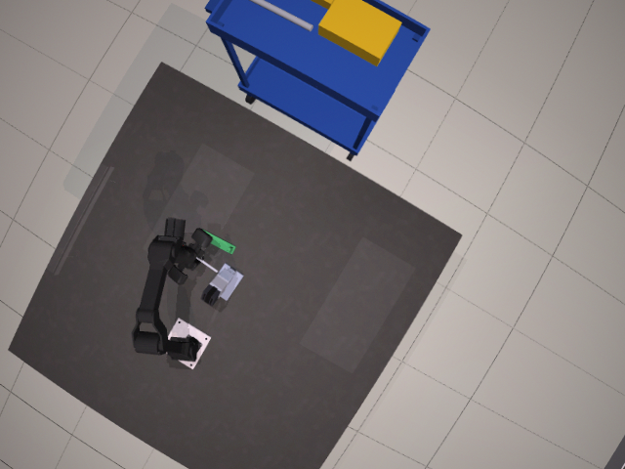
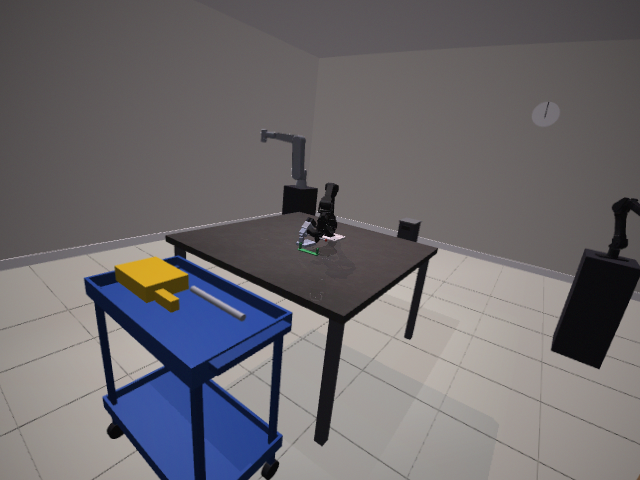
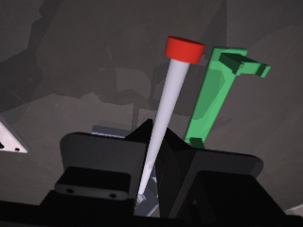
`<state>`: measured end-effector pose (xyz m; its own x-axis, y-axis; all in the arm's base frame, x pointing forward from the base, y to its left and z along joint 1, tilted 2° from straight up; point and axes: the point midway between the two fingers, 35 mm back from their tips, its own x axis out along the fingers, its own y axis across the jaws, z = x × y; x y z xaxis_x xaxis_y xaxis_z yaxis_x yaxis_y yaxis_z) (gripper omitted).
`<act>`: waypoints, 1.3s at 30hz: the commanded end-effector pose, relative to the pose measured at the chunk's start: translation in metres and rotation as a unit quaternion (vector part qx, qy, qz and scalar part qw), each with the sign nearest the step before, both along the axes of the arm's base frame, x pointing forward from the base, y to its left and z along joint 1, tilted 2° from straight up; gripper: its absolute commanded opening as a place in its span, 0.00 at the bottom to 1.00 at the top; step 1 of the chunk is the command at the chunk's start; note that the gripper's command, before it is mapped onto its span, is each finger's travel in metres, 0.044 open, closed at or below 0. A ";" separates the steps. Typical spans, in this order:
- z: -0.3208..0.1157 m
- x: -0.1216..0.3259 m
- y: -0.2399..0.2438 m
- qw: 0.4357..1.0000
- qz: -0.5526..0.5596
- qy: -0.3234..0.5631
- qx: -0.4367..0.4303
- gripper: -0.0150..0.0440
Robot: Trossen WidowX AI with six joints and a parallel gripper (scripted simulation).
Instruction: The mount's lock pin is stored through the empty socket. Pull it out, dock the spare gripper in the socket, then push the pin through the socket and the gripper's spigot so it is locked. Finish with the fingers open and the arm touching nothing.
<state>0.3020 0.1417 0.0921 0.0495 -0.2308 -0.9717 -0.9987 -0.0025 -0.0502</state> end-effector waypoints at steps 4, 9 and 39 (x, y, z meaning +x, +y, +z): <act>0.004 0.000 -0.005 1.000 -0.001 0.000 0.003 0.25; 0.002 0.000 -0.008 1.000 -0.001 -0.001 0.003 0.25; 0.001 0.000 -0.029 1.000 -0.001 0.002 0.003 0.25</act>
